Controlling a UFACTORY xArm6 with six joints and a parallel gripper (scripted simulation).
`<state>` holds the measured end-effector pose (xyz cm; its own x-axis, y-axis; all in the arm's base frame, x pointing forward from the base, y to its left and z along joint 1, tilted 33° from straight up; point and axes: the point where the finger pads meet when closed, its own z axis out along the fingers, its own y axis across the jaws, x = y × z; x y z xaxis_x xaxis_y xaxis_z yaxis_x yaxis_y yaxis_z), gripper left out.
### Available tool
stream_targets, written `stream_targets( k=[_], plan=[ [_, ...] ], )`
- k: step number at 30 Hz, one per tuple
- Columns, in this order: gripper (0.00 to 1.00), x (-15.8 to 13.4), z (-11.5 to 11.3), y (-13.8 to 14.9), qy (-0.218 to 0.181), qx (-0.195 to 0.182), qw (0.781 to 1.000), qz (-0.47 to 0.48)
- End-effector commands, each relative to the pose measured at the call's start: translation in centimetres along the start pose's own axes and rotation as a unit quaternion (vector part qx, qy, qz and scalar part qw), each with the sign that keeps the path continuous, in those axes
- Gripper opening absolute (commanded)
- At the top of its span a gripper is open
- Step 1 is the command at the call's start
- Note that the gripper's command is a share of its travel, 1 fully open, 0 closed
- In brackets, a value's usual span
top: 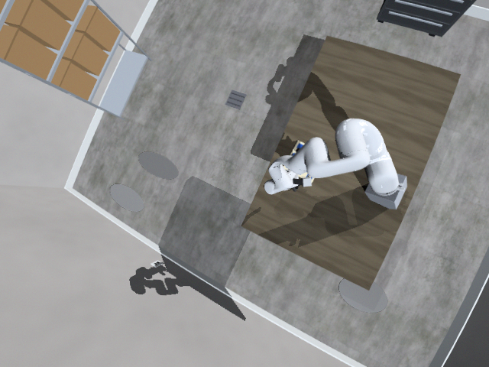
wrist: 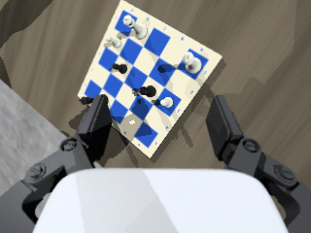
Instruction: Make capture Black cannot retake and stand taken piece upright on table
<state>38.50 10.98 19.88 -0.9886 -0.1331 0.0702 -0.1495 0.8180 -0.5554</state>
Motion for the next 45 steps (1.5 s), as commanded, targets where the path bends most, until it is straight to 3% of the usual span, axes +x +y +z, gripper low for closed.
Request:
stream_targets(
  k=[1,3,4,7,8,10,11,14,15,17,18,24,40,45],
  plan=[
    [1.0,0.0,0.5,-1.3,-0.059,-0.056,0.995,0.051],
    [1.0,0.0,0.5,-1.3,-0.059,-0.056,0.995,0.051],
    [1.0,0.1,0.7,-1.9,-0.081,-0.081,0.99,0.076],
    [1.0,0.1,0.7,-1.9,-0.081,-0.081,0.99,0.076],
    [1.0,0.2,1.0,-2.6,-0.102,-0.105,0.984,0.101],
    [1.0,0.2,1.0,-2.6,-0.102,-0.105,0.984,0.101],
    [1.0,0.2,1.3,-3.1,-0.122,-0.128,0.977,0.124],
    [1.0,0.2,1.3,-3.1,-0.122,-0.128,0.977,0.124],
    [1.0,0.3,1.5,-3.7,-0.14,-0.148,0.968,0.146],
    [1.0,0.3,1.5,-3.7,-0.14,-0.148,0.968,0.146],
    [1.0,0.4,1.8,-4.1,-0.156,-0.168,0.96,0.164],
    [1.0,0.5,2.3,-5.0,-0.183,-0.201,0.942,0.197],
    [1.0,0.7,3.2,-6.7,-0.243,-0.271,0.892,0.268],
    [1.0,0.8,3.3,-6.9,-0.248,-0.276,0.887,0.274]
  ],
)
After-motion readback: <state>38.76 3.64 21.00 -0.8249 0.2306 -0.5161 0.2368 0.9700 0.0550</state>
